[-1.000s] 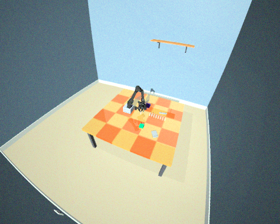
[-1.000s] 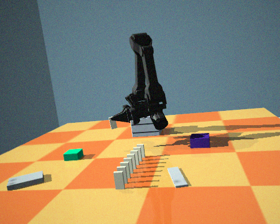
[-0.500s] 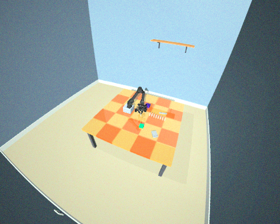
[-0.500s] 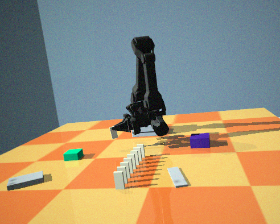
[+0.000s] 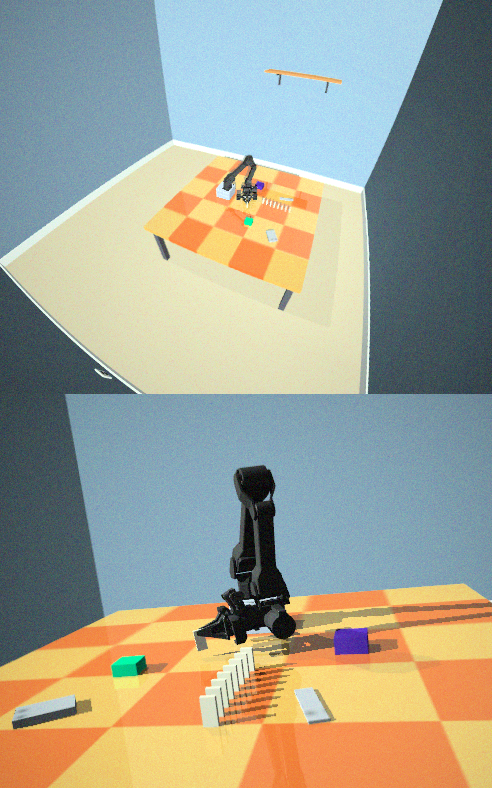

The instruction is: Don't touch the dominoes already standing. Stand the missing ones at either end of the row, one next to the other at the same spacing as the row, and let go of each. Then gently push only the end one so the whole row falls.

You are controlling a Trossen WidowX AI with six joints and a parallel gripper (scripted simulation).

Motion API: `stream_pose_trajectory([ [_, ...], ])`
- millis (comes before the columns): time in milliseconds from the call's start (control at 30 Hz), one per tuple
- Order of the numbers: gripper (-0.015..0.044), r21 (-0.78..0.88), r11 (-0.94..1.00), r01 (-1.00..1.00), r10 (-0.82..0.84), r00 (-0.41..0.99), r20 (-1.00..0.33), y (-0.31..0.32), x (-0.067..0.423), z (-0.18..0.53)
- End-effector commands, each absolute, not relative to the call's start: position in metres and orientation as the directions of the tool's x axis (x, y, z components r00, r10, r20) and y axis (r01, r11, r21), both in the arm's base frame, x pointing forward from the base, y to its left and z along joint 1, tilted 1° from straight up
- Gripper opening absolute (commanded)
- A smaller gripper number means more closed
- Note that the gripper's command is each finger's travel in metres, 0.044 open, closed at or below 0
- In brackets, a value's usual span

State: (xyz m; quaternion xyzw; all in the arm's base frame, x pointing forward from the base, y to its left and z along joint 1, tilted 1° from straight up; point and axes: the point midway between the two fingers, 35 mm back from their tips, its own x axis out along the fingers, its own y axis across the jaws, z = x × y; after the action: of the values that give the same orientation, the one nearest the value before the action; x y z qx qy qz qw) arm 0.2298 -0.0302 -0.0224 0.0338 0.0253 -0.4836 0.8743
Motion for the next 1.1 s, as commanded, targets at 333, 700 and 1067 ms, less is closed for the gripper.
stream_pose_trajectory([
  [333, 0.0023, 0.016, 0.53, 0.848, -0.846, 0.529, -0.066, -0.035, 0.227, -0.0369],
  [700, 0.0128, 0.016, 0.53, 0.848, -0.846, 0.529, -0.066, -0.035, 0.227, -0.0369],
  [1067, 0.0417, 0.016, 0.53, 0.848, -0.846, 0.529, -0.066, -0.035, 0.227, -0.0369],
])
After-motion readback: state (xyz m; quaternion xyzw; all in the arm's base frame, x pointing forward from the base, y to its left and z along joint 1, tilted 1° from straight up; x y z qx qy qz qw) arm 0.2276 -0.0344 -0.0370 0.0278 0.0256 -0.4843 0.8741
